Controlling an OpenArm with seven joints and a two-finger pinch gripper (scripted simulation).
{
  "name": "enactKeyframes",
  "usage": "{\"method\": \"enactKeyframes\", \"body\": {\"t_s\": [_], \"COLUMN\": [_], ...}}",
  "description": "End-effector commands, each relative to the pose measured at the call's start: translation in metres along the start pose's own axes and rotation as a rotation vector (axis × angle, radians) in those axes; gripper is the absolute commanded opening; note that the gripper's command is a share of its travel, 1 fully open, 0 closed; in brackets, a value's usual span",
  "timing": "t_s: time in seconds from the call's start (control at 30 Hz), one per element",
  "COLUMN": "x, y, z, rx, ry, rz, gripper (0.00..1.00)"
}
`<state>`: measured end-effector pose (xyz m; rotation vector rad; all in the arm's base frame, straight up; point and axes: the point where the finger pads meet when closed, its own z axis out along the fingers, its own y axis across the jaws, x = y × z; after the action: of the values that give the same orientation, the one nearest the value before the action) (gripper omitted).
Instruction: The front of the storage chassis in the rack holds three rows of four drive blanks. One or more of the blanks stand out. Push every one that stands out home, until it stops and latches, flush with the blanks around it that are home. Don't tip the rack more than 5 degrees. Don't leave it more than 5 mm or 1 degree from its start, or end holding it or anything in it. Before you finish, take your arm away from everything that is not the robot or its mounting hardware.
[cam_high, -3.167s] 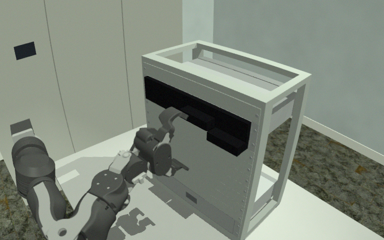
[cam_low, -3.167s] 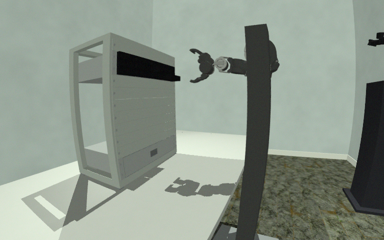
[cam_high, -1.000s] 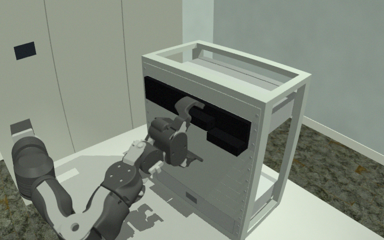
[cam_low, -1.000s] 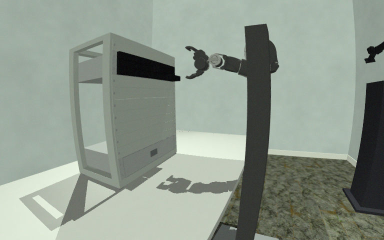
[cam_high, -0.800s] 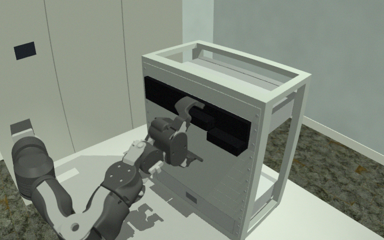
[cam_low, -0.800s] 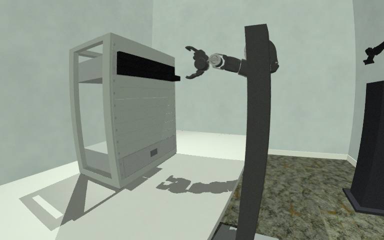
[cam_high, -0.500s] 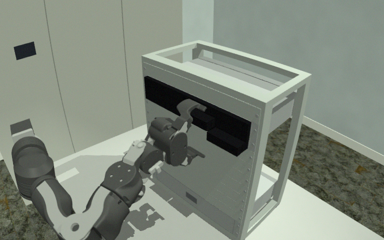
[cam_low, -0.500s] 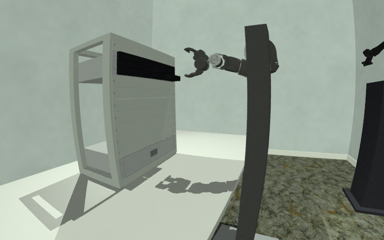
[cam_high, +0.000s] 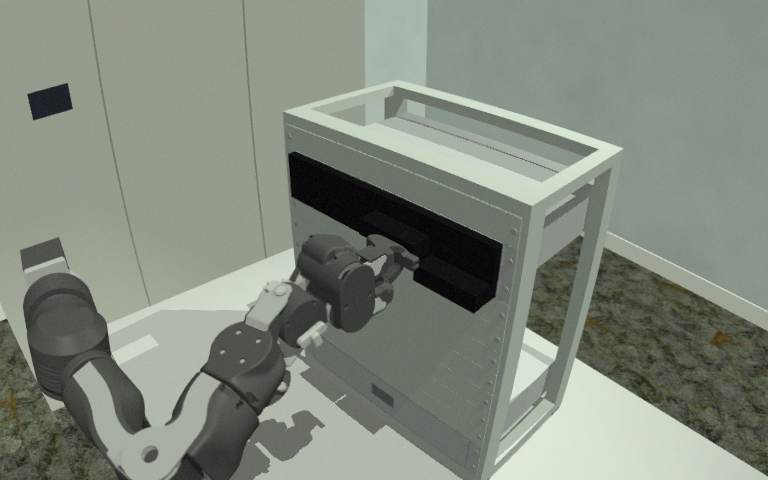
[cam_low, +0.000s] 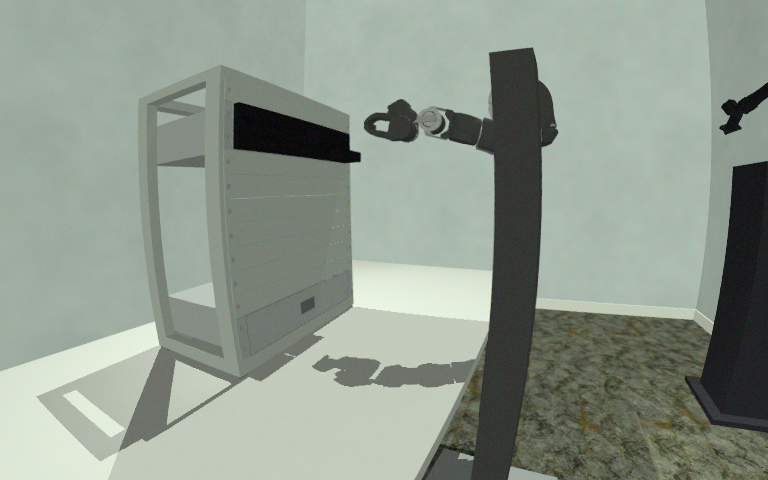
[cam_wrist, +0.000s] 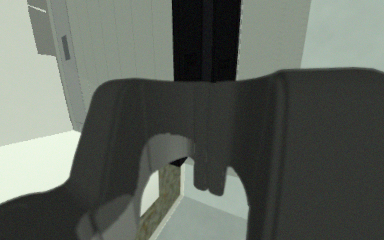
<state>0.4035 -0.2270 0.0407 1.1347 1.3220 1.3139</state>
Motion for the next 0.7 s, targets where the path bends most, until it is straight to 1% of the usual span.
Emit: {"method": "enactKeyframes", "body": {"t_s": [0.0,0.57,0.67], "x": [0.0008,0.0009,0.0032], "y": [0.0007,0.0007,-0.0015], "z": [-0.0001,-0.0001,-0.0007], "rx": [0.001,0.001,0.001], "ry": [0.004,0.004,-0.001], "rz": [-0.003,-0.003,-0.001], "gripper": [0.00,0.00,0.00]}}
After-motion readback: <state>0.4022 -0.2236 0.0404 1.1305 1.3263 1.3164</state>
